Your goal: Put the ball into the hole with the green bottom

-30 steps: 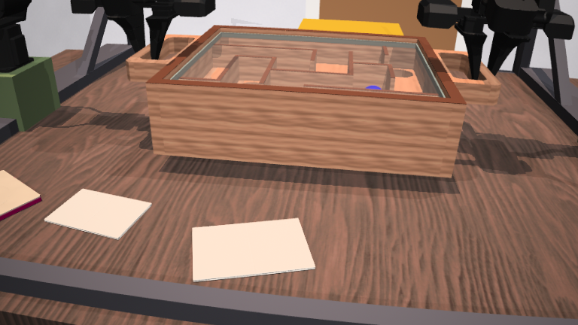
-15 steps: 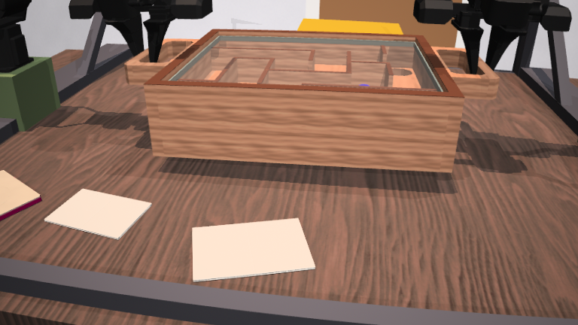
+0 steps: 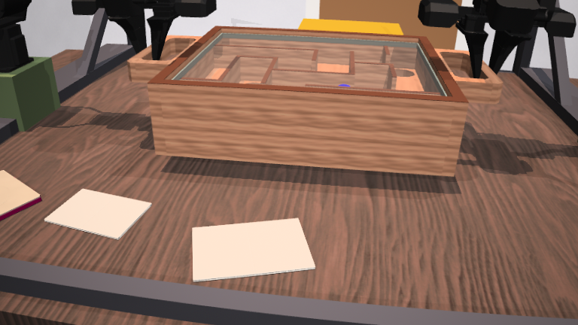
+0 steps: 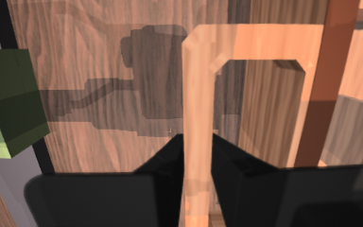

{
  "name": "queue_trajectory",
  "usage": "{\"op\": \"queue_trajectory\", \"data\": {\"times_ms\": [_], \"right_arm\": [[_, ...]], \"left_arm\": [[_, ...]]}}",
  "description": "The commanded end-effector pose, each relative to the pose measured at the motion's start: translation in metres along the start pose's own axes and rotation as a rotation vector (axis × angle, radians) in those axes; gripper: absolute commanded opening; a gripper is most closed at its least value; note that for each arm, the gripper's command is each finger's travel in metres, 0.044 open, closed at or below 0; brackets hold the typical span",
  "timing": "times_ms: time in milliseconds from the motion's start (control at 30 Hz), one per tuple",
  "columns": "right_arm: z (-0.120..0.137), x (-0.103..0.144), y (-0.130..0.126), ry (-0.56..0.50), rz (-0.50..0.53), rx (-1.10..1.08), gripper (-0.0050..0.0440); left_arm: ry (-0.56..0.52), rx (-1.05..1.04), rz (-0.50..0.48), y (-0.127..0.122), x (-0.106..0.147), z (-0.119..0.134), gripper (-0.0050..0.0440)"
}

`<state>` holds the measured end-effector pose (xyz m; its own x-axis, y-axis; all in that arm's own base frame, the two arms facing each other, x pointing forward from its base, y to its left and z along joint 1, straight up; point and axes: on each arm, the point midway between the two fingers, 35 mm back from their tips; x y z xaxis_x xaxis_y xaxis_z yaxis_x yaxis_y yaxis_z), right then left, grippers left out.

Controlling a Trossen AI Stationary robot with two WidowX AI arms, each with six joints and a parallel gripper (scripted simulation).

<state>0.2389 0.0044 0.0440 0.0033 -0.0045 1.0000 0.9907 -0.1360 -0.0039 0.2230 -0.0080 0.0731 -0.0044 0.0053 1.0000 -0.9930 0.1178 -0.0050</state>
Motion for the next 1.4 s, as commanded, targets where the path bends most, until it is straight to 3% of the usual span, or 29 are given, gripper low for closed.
{"op": "queue_trajectory", "data": {"times_ms": [0, 100, 300, 367, 467, 533, 567, 667, 833, 900, 1000, 1067, 1133, 1233, 1367], "right_arm": [[0.001, 0.008, 0.000, -0.003, -0.045, -0.001, -0.0050], [0.001, -0.002, -0.003, -0.006, -0.078, -0.001, -0.0050], [0.002, 0.014, 0.006, -0.005, -0.028, 0.000, -0.0050], [0.001, 0.002, -0.001, 0.002, -0.065, 0.001, -0.0050], [0.001, 0.015, 0.007, 0.006, -0.024, 0.001, -0.0050], [0.001, 0.012, 0.006, 0.012, -0.057, 0.001, -0.0050], [0.001, 0.016, 0.007, 0.010, -0.016, 0.001, -0.0050], [0.000, 0.011, 0.005, 0.017, -0.047, 0.001, -0.0050], [0.001, 0.019, 0.009, 0.011, -0.002, 0.001, -0.0050], [0.001, 0.005, 0.000, -0.003, -0.045, -0.002, -0.0050], [0.003, 0.020, 0.008, -0.017, -0.001, -0.001, -0.0050], [0.001, 0.005, -0.001, -0.012, -0.049, -0.002, -0.0050], [0.002, 0.018, 0.007, -0.018, -0.010, -0.001, -0.0050], [0.000, 0.002, -0.002, -0.002, -0.058, 0.001, -0.0050], [0.001, 0.016, 0.006, 0.002, -0.042, 0.001, -0.0050]], "left_arm": [[-0.012, 0.003, 0.015, -0.010, 0.010, 0.000, -0.0050], [-0.015, 0.003, -0.018, -0.013, 0.020, 0.000, -0.0050], [-0.013, -0.001, 0.030, -0.001, 0.003, 0.001, -0.0050], [-0.002, -0.001, -0.006, -0.011, 0.016, 0.000, -0.0050], [0.000, -0.001, 0.037, -0.001, 0.003, 0.000, -0.0050], [0.003, -0.001, 0.041, -0.009, 0.015, -0.001, -0.0050], [0.005, -0.001, 0.044, 0.000, 0.002, 0.000, -0.0050], [0.009, -0.001, 0.046, -0.009, 0.014, -0.001, -0.0050], [0.005, -0.001, 0.057, 0.001, -0.002, 0.000, -0.0050], [-0.012, 0.002, 0.013, -0.009, 0.012, 0.000, -0.0050], [-0.025, 0.003, 0.057, 0.000, -0.003, 0.001, -0.0050], [-0.021, 0.003, 0.009, -0.010, 0.013, 0.001, -0.0050], [-0.027, 0.003, 0.049, -0.001, 0.000, 0.001, -0.0050], [-0.005, -0.001, 0.000, -0.012, 0.016, 0.000, -0.0050], [-0.005, -0.001, 0.031, -0.003, 0.005, 0.000, -0.0050]]}}
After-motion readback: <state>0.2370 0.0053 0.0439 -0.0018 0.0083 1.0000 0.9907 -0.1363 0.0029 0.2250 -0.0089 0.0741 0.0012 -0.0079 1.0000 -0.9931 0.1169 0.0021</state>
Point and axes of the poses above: on each arm, the point midway between the two fingers, 35 mm back from their tips, its own x axis back along the fingers, its own y axis across the jaws, z = x × y, and after that the axes turned 8 degrees about -x, right-handed
